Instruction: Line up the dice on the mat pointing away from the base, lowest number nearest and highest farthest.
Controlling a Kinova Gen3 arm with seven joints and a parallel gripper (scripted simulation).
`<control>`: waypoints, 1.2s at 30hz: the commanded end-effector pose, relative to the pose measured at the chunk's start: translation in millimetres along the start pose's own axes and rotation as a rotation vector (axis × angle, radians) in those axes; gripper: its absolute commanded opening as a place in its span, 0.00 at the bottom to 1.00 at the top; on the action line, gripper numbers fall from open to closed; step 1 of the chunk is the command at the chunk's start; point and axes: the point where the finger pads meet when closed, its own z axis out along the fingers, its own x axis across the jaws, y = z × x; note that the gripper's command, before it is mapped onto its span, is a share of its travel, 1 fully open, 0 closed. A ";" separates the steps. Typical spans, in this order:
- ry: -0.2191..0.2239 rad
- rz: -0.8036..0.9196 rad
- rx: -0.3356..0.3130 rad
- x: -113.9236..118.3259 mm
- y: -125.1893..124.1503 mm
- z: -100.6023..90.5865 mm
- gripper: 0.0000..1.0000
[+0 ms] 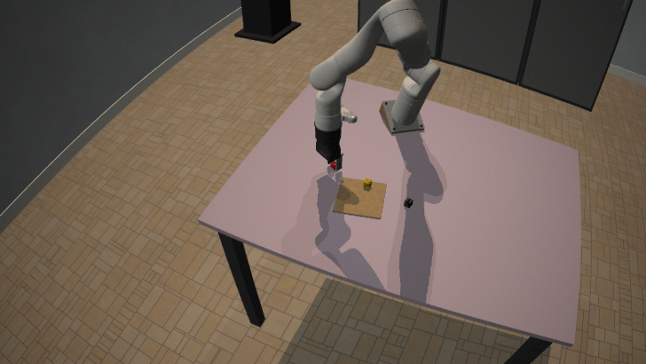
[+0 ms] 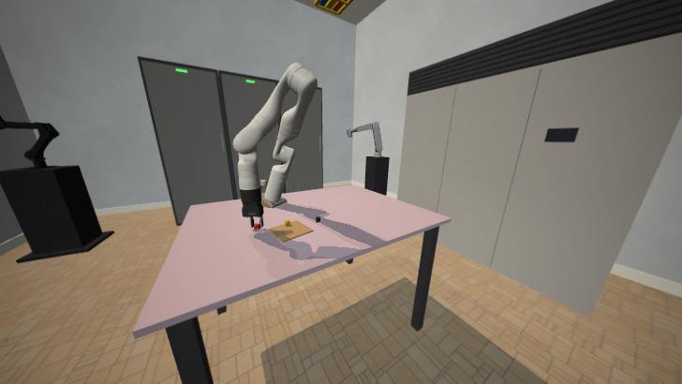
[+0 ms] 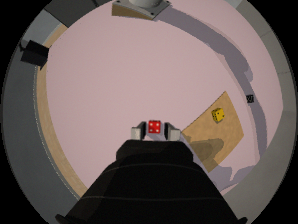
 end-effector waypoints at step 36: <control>-0.002 0.004 0.007 -1.6 -2.6 8.6 0.70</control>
